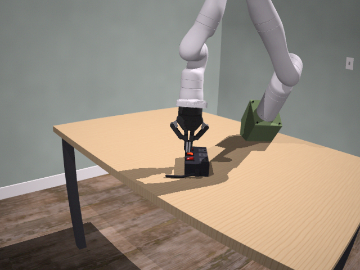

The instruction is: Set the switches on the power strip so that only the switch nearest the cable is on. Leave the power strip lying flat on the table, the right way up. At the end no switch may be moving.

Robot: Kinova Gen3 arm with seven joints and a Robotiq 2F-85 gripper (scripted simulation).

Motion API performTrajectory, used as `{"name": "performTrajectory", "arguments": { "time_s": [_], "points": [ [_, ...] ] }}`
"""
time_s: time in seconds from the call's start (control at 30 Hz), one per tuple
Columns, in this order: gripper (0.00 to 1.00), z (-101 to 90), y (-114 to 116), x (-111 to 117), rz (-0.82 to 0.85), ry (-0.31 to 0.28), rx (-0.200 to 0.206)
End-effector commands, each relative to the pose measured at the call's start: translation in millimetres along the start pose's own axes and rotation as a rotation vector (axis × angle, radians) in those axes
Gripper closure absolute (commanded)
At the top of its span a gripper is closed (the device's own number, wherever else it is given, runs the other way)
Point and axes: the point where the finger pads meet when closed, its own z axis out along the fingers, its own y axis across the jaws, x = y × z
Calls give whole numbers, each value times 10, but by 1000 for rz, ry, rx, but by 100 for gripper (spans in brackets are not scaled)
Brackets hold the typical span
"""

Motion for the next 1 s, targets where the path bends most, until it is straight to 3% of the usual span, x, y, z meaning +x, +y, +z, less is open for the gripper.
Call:
{"name": "performTrajectory", "arguments": {
  "time_s": [0.0,0.97],
  "points": [
    [100,14,-3,0,0,1,1],
    [100,49,-3,0,0,1,1]
  ]
}}
